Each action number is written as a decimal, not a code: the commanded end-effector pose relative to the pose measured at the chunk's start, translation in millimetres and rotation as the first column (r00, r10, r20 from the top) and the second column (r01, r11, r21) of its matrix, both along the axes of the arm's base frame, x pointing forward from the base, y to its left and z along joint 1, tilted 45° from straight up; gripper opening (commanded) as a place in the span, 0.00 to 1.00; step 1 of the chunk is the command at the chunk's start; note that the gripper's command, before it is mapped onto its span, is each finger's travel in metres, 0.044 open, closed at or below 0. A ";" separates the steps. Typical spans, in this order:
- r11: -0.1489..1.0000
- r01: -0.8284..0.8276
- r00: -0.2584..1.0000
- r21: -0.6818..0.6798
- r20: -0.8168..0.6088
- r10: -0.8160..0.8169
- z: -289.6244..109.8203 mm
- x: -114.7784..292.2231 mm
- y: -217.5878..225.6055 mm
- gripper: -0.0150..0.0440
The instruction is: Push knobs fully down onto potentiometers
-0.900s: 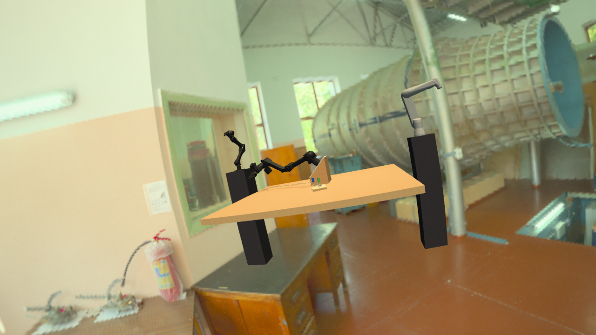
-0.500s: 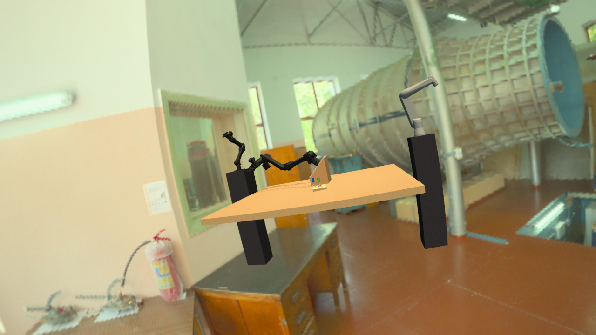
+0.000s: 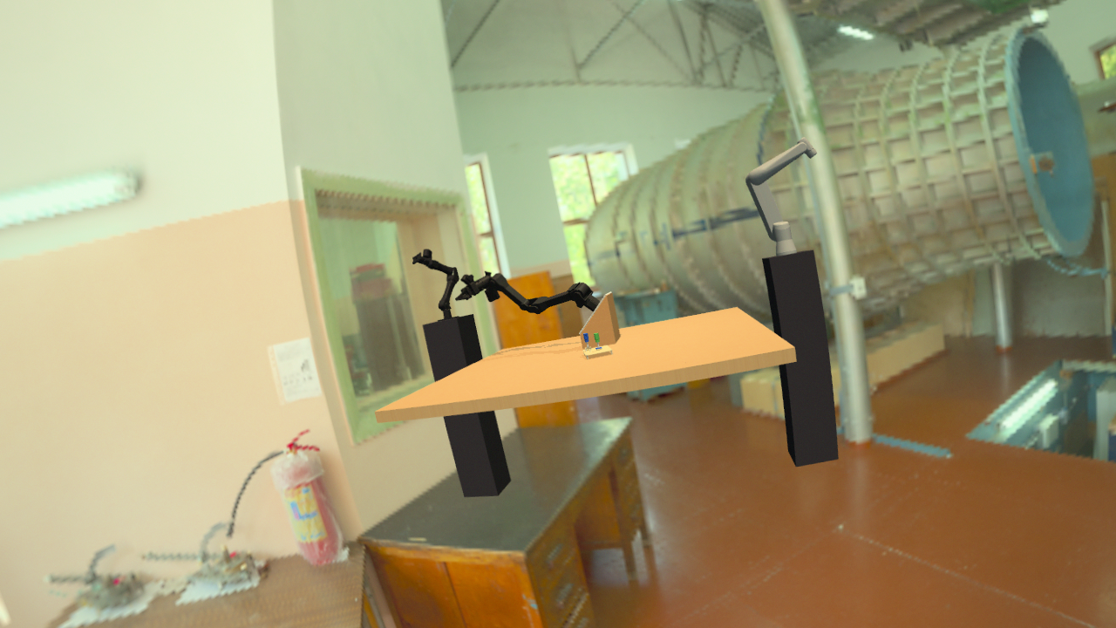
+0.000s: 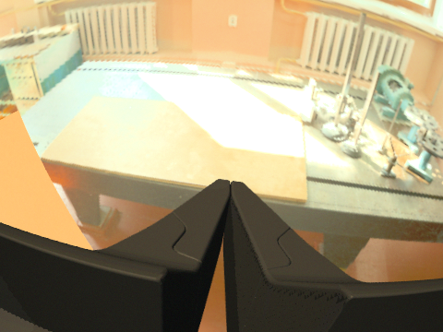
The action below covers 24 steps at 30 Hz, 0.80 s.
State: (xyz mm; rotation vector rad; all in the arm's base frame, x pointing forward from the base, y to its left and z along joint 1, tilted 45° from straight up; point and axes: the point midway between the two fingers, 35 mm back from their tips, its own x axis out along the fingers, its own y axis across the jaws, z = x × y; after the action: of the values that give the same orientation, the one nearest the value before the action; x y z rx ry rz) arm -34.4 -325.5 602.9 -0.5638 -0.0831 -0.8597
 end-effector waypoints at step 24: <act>0.910 -0.064 0.998 -0.410 -0.001 0.069 83.5 112.6 220.5 0.25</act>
State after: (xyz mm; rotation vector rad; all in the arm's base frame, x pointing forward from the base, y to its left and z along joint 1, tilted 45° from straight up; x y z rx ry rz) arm 60.8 -131.8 685.0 -0.8854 -0.2941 -0.8098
